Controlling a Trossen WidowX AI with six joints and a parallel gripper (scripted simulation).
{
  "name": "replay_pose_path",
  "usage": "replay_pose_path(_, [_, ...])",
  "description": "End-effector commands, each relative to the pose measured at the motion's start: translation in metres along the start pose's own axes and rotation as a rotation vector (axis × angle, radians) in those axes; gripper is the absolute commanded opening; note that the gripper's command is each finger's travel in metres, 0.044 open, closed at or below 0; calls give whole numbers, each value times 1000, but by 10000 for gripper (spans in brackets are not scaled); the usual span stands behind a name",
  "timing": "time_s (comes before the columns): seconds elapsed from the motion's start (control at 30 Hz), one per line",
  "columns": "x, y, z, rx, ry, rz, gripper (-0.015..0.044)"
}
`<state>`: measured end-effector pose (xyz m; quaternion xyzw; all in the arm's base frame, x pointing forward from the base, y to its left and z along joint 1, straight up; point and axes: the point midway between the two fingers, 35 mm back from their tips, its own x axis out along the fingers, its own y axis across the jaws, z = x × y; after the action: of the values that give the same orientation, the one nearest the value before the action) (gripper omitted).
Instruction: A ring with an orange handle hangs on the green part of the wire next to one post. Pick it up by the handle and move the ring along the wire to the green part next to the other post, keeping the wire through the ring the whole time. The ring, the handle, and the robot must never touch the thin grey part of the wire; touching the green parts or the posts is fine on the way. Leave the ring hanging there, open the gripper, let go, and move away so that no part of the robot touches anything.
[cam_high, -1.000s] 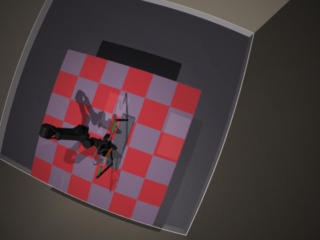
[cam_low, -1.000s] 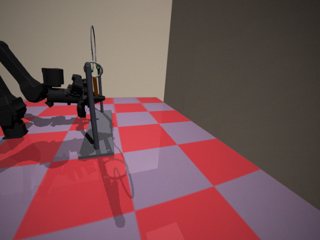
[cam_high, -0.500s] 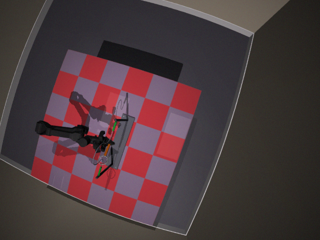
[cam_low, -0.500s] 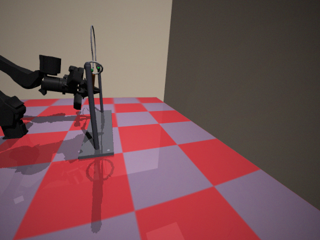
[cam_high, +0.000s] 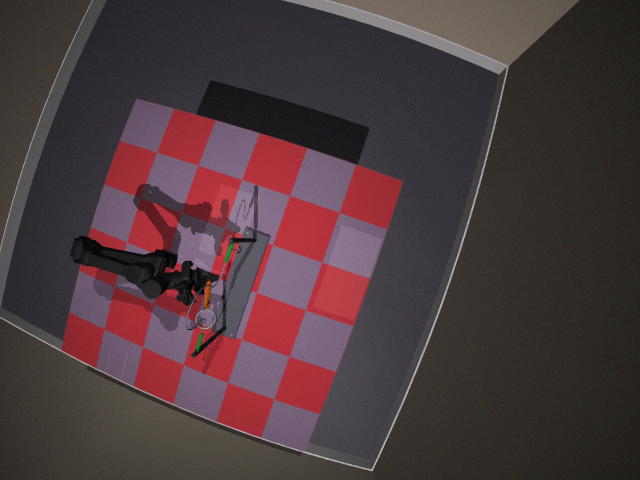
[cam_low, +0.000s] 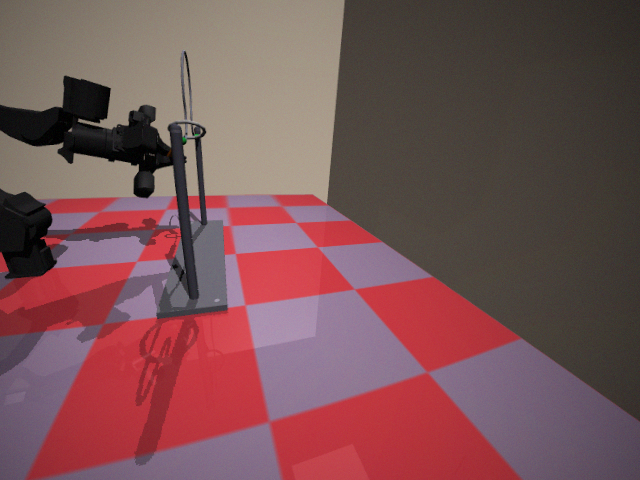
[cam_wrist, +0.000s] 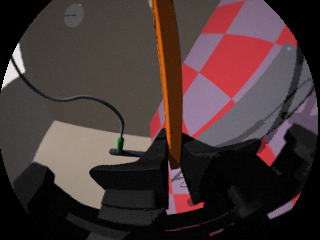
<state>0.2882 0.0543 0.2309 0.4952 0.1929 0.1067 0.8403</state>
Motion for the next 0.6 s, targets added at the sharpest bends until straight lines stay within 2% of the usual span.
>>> replay_pose_path(0.0, [-8,14,1,57,44,35,-150])
replay_pose_path(0.27, [-22,37,4,183,136,103,-150])
replay_pose_path(0.57, [-26,59,10,308,144,167,-150])
